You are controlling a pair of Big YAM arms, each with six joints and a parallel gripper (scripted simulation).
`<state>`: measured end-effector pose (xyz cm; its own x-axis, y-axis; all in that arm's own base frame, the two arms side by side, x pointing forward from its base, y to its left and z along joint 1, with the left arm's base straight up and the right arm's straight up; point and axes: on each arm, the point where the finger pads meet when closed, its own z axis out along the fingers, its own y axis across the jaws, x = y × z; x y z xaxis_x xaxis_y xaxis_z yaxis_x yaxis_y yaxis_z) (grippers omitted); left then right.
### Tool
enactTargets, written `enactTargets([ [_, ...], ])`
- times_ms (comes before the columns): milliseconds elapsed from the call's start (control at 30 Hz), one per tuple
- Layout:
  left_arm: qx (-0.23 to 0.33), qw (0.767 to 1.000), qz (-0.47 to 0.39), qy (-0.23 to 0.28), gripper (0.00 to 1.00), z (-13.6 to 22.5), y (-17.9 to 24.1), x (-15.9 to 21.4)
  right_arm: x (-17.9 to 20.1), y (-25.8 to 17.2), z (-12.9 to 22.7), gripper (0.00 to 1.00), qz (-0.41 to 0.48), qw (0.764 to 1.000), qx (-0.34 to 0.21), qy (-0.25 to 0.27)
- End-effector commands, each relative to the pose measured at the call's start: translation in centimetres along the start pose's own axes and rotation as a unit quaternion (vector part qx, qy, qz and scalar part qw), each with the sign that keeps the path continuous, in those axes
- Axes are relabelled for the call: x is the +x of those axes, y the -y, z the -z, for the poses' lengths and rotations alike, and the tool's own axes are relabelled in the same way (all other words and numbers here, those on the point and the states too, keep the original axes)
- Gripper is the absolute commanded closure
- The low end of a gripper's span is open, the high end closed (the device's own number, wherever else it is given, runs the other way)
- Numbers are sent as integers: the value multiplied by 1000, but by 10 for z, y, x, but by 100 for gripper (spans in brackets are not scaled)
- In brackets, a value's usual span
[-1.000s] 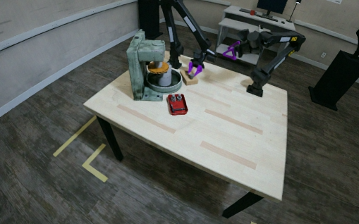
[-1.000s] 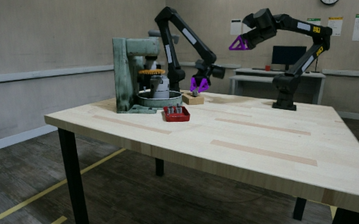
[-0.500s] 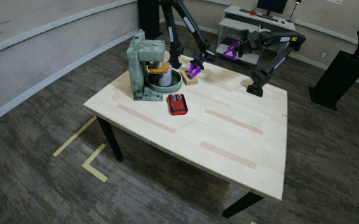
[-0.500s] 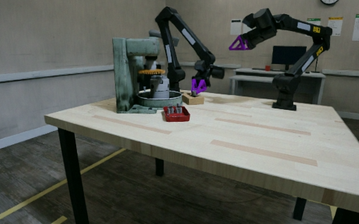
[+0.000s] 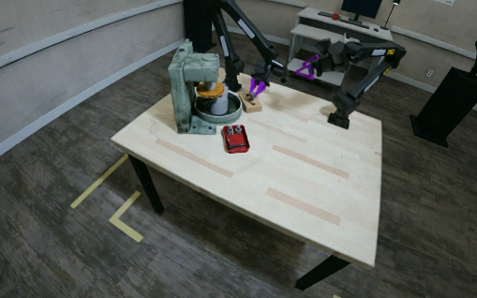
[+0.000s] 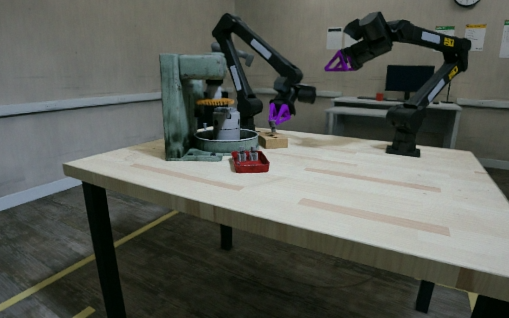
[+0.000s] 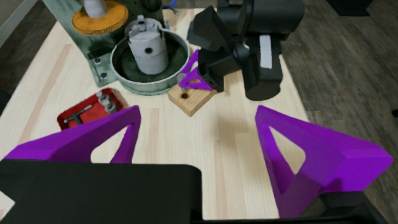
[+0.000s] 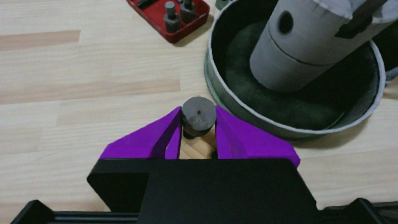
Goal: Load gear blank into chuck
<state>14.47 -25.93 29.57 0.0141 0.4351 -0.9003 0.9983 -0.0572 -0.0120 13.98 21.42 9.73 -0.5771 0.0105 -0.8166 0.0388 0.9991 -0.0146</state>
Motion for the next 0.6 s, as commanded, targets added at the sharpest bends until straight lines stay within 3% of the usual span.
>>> enactTargets([
  [0, -10, 1000, -1, 14, 0, 2, -2, -11, -32, -25, 23, 77, -28, 1000, -14, 3],
  [367, -46, 998, 1, 40, 0, -13, -13, -10, -103, -21, 75, 77, -29, 999, -16, 3],
  [567, -59, 997, 1, 53, 0, -17, -17, -13, -119, -6, 76, 77, -69, 998, 13, 0],
])
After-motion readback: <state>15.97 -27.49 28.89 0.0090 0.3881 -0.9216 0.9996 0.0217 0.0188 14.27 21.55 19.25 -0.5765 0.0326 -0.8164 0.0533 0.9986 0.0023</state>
